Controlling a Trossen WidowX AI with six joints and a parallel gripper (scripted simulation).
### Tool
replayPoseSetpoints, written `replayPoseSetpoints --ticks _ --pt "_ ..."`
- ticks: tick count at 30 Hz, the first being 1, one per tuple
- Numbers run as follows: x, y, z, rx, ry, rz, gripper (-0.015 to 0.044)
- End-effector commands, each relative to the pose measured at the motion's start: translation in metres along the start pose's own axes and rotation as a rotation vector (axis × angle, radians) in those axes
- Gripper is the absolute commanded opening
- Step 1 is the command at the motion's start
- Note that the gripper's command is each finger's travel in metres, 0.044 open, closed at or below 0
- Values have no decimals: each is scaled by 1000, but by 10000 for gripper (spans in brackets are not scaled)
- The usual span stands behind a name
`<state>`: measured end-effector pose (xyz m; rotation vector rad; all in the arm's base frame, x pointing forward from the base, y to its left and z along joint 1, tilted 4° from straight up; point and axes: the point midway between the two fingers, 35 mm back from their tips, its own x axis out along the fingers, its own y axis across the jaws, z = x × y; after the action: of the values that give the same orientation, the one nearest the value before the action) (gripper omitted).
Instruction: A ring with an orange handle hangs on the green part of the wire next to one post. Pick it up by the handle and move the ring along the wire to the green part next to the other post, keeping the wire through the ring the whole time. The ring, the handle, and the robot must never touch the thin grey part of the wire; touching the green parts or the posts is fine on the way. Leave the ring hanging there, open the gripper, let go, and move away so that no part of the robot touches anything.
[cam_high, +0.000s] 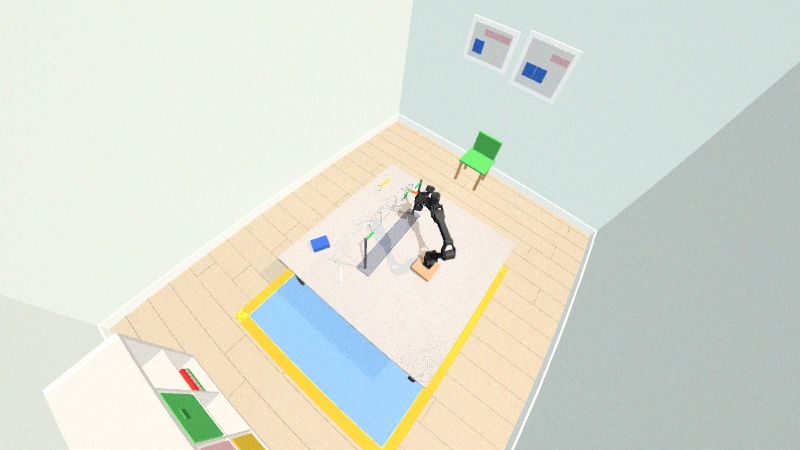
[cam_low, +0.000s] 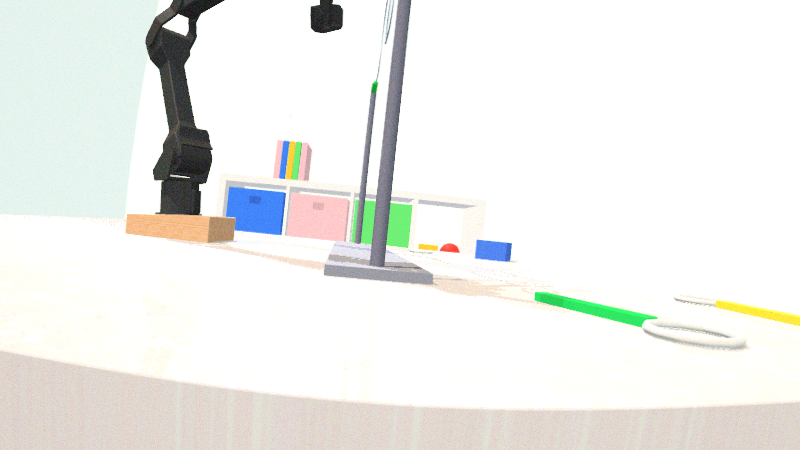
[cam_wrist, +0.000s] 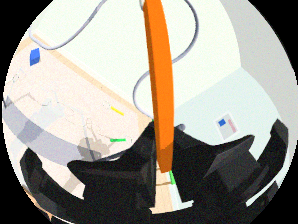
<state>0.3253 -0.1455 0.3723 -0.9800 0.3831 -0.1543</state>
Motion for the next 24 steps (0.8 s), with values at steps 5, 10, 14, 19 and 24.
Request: replayPoseSetpoints --ticks 5,10,14,19,24 --pt "0 -14 0 -173 -13 -102 -150" --pt "0 -21 2 -271 -24 -158 -150" --pt "0 -27 4 -349 -32 -203 -150" --pt "-1 -34 6 -443 -43 -256 -150" --pt "-2 -39 9 -529 -53 -306 -150"
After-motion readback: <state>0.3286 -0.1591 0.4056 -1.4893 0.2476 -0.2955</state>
